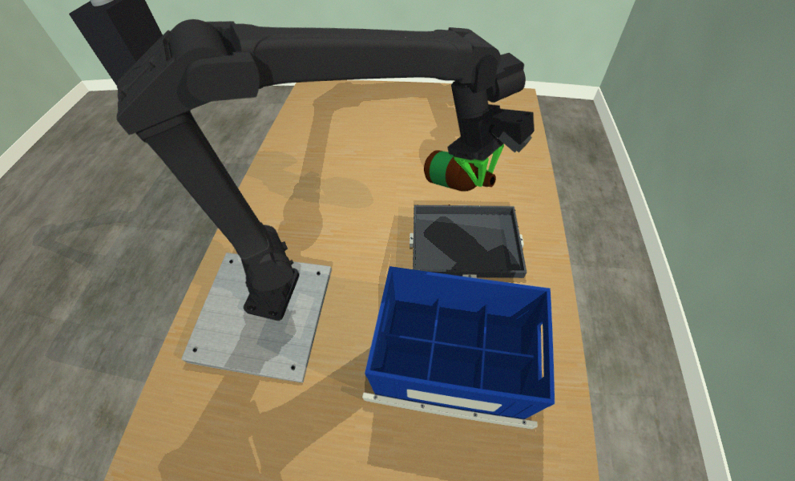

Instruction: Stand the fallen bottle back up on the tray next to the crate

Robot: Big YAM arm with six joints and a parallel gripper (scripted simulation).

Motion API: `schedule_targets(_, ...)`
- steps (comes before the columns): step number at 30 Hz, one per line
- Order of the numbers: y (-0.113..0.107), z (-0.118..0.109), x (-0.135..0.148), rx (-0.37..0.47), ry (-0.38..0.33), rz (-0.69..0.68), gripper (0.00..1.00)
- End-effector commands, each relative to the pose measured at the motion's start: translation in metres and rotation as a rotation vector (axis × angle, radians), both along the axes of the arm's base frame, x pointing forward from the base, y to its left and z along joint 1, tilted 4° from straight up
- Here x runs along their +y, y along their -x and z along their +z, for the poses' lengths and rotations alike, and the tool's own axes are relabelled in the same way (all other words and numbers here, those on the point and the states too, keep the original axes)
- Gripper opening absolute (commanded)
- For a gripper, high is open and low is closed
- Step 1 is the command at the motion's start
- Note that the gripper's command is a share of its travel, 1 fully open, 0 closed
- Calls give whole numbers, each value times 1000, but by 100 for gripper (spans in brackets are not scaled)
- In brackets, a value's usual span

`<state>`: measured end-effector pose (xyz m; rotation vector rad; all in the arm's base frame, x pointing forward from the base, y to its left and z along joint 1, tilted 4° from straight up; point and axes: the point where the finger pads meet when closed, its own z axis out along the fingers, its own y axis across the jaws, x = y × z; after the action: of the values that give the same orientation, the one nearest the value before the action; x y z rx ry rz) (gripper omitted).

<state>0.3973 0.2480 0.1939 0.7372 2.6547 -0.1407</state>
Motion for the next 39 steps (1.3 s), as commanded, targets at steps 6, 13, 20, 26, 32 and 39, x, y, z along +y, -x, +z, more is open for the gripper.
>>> schedule_targets(6,-1,27,6,-61,-45,-1,0)
schedule_targets(13,-1,27,6,-61,-44,0,0)
schedule_targets(20,-1,27,6,-61,-44,0,0)
schedule_targets(26,-1,27,6,-61,-44,0,0)
schedule_targets(32,-1,27,6,-61,-44,0,0)
schedule_targets(39,-1,27,6,-61,-44,0,0)
